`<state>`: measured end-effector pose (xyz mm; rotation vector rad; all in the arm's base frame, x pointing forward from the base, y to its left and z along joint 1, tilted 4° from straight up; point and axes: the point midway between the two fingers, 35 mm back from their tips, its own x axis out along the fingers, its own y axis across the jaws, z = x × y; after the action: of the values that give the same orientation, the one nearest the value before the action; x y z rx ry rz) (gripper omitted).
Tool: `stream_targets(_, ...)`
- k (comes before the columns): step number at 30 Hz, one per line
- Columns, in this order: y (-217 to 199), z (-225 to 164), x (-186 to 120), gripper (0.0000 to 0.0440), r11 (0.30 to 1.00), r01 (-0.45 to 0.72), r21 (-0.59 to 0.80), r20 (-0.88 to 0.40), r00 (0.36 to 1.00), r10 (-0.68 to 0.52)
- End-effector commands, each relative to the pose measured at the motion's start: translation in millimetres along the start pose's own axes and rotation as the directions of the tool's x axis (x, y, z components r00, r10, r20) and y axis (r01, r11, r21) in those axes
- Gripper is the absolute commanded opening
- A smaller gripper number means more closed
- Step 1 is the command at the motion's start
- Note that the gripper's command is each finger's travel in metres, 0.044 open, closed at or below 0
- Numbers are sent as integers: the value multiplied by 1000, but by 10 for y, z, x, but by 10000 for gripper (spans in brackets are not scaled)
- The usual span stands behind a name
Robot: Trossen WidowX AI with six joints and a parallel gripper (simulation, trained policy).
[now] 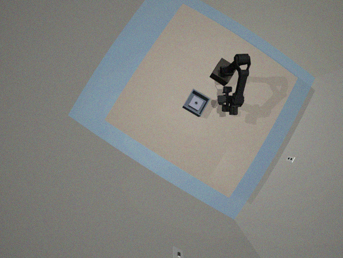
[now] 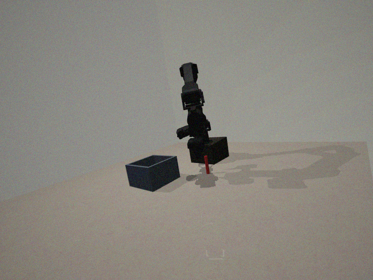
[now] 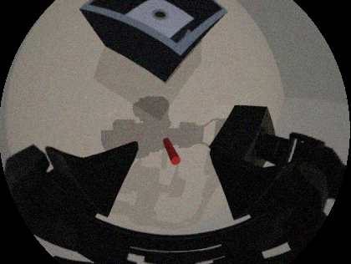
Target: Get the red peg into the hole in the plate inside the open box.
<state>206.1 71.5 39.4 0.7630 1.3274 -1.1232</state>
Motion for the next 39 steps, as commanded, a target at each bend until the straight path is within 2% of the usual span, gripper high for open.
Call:
stream_targets(1, 17, -36, 137, 428, 1000, -14, -8, 19, 1000, 14)
stream_targets(9, 36, -133, 415, 416, 998, -59, -38, 40, 997, 60)
stream_targets(12, 11, -167, 494, 391, 997, -62, -50, 44, 997, 64)
stream_targets(17, -51, -209, 601, 292, 997, -49, -54, 36, 998, 51)
stream_targets(28, -70, -261, 631, 8, 994, -15, -104, -26, 1000, 13)
stream_targets(39, -117, -50, 467, 0, 985, -50, -162, 64, 996, 61)
